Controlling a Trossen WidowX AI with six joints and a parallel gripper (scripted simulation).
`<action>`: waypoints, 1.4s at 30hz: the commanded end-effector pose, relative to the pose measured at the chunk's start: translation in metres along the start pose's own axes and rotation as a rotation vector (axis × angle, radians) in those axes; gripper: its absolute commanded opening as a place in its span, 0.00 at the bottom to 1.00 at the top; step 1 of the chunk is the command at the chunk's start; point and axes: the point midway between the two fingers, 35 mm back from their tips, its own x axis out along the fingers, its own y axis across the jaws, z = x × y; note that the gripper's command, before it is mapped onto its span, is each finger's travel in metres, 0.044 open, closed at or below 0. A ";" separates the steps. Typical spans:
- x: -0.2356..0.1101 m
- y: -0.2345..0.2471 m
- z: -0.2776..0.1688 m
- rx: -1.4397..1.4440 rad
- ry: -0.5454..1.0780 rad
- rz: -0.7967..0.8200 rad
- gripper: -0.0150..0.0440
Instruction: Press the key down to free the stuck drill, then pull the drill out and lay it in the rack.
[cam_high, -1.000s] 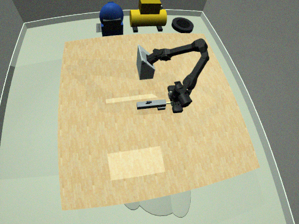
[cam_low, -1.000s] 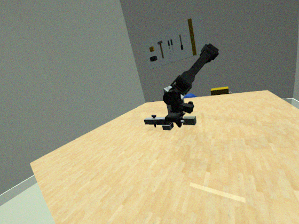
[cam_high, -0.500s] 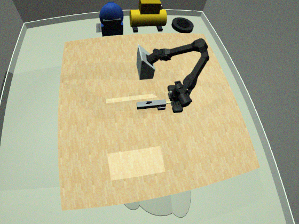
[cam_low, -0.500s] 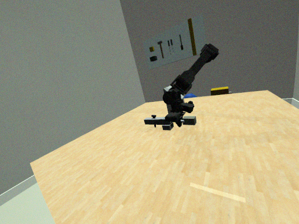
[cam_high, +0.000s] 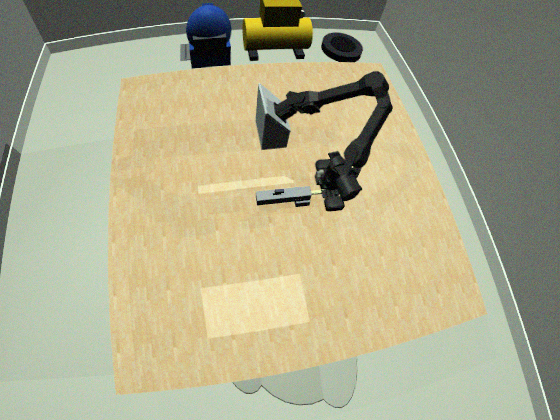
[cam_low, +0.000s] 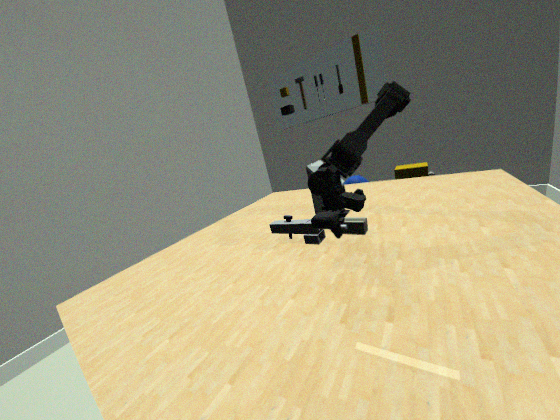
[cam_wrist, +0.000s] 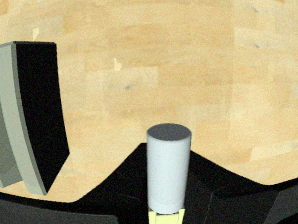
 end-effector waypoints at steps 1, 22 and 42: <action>-0.001 -0.001 0.006 0.001 -0.001 -0.003 0.25; -0.004 -0.002 0.034 0.001 -0.002 -0.003 0.25; -0.006 -0.002 0.062 0.000 -0.003 -0.004 0.25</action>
